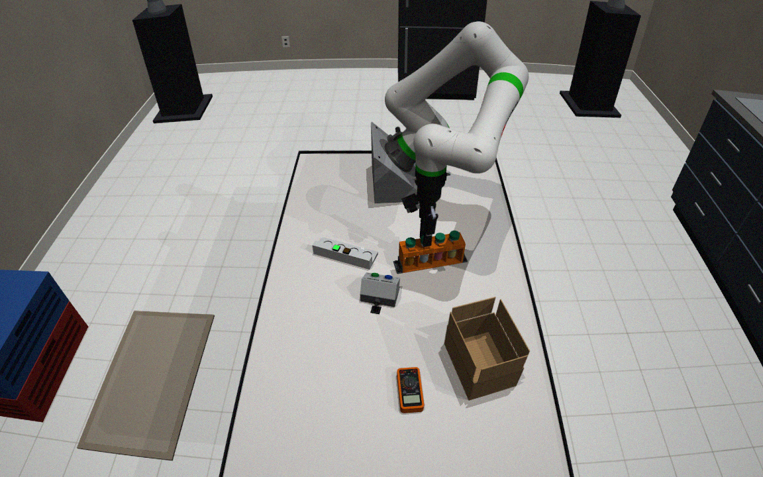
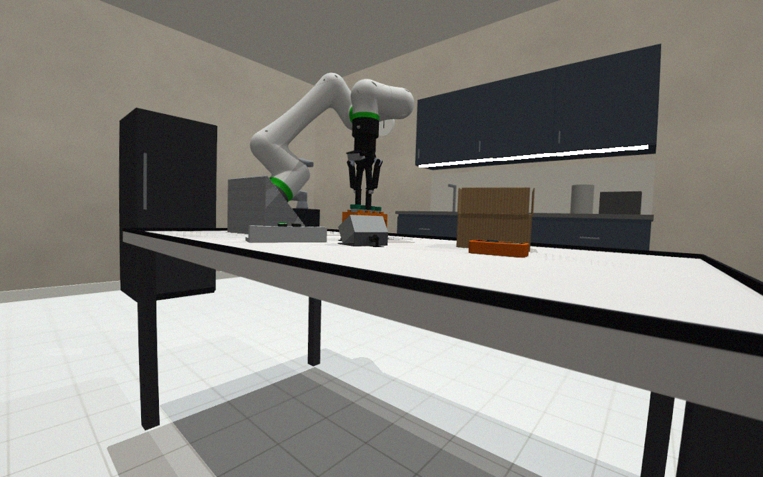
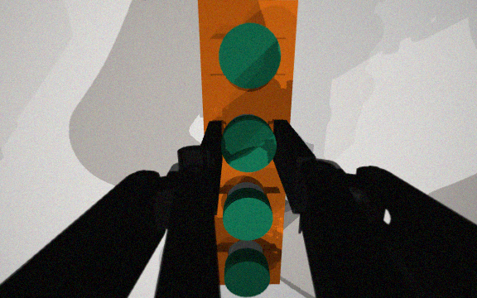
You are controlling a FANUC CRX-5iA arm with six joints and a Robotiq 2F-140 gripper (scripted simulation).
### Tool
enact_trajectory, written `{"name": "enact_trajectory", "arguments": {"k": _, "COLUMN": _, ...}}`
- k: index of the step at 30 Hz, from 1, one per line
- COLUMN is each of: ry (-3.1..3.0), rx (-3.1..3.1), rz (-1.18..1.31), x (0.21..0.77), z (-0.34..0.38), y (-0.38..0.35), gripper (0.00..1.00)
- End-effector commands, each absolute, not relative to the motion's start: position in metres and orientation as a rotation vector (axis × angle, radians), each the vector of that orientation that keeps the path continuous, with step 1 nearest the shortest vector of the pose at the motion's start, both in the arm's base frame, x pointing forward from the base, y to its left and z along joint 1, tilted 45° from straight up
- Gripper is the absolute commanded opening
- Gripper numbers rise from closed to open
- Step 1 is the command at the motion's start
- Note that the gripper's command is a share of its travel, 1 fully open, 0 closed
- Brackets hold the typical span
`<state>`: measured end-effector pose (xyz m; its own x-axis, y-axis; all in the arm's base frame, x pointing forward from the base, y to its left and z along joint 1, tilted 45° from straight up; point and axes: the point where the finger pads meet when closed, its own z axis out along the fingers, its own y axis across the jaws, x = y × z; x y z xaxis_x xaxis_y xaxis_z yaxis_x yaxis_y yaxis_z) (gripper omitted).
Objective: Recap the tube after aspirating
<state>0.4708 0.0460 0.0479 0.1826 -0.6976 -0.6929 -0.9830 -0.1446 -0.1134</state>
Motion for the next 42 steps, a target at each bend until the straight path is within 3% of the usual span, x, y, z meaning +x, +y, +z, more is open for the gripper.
{"name": "enact_trajectory", "arguments": {"k": 1, "ry": 1.639, "rx": -1.868, "rz": 0.692, "x": 0.471, "z": 0.048, "y": 0.045, "gripper": 0.30}}
{"name": "enact_trajectory", "arguments": {"k": 14, "ry": 1.831, "rx": -1.728, "rz": 0.769, "x": 0.471, "z": 0.048, "y": 0.045, "gripper": 0.30}}
{"name": "enact_trajectory", "arguments": {"k": 15, "ry": 1.831, "rx": -1.728, "rz": 0.769, "x": 0.471, "z": 0.048, "y": 0.045, "gripper": 0.41}}
{"name": "enact_trajectory", "arguments": {"k": 42, "ry": 1.831, "rx": -1.728, "rz": 0.769, "x": 0.472, "z": 0.076, "y": 0.018, "gripper": 0.41}}
